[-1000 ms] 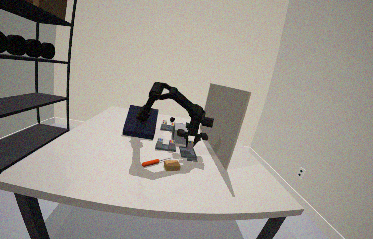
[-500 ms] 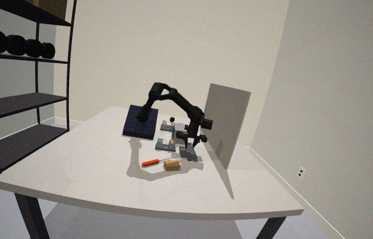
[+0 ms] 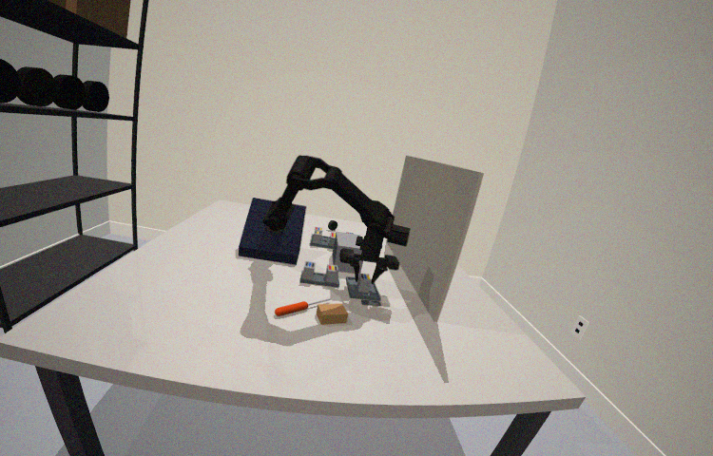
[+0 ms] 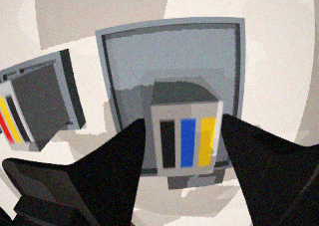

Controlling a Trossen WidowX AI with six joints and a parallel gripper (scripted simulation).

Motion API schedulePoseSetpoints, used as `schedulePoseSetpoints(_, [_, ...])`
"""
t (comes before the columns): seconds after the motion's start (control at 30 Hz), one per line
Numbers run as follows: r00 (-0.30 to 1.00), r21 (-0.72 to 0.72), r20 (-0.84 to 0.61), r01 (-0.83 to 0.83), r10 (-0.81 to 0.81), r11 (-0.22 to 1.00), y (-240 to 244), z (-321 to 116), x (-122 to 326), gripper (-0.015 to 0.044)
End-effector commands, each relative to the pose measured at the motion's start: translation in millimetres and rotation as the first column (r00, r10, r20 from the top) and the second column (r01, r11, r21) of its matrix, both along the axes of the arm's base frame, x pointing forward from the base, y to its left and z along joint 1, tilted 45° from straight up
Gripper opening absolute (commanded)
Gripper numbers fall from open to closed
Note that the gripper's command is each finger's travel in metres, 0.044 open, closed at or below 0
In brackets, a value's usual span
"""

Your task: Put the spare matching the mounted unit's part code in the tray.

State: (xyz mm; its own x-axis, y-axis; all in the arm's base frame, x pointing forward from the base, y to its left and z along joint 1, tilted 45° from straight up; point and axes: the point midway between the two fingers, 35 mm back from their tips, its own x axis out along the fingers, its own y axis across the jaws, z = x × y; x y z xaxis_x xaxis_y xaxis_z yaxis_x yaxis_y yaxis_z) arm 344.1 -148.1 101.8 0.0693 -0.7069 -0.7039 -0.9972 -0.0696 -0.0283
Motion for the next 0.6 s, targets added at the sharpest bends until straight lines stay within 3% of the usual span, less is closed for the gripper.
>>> schedulePoseSetpoints(0.0, [1.0, 0.0, 0.0, 0.001, -0.001, 1.0, 0, 0, 0, 0.0341])
schedulePoseSetpoints(0.13, [1.0, 0.0, 0.0, 0.001, -0.001, 1.0, 0, 0, 0, 0.044])
schedulePoseSetpoints(0.4, [1.0, 0.008, -0.004, -0.002, 0.002, 1.0, 74, 72, -7, 0.044])
schedulePoseSetpoints(0.57, [1.0, 0.007, -0.004, -0.002, 0.002, 1.0, 76, 74, -8, 0.044])
